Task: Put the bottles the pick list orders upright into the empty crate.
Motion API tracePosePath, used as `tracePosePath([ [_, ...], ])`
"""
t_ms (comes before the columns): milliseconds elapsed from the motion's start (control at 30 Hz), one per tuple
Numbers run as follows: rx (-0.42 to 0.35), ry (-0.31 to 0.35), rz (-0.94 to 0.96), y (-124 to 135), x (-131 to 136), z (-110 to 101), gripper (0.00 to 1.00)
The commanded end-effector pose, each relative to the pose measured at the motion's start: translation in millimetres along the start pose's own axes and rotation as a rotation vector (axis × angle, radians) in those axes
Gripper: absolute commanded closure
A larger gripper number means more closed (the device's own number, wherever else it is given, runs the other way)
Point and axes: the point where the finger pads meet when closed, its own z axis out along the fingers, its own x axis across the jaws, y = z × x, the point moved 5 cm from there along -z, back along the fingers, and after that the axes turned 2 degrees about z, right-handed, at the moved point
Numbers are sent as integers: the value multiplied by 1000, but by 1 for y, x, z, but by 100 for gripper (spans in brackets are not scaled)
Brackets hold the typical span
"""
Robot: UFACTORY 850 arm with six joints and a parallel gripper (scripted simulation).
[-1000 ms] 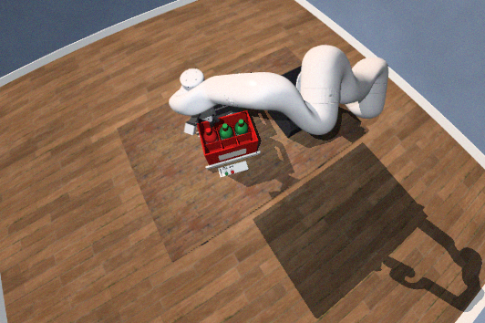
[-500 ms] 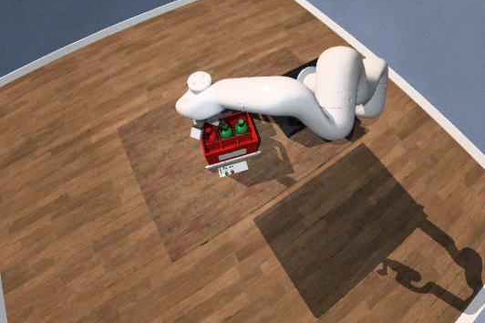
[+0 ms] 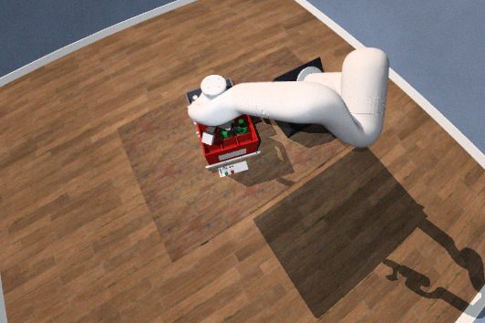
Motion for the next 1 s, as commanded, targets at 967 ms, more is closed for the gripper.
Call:
tracePosePath([
  [967, 2, 3, -1, -20, -144, -45, 35],
])
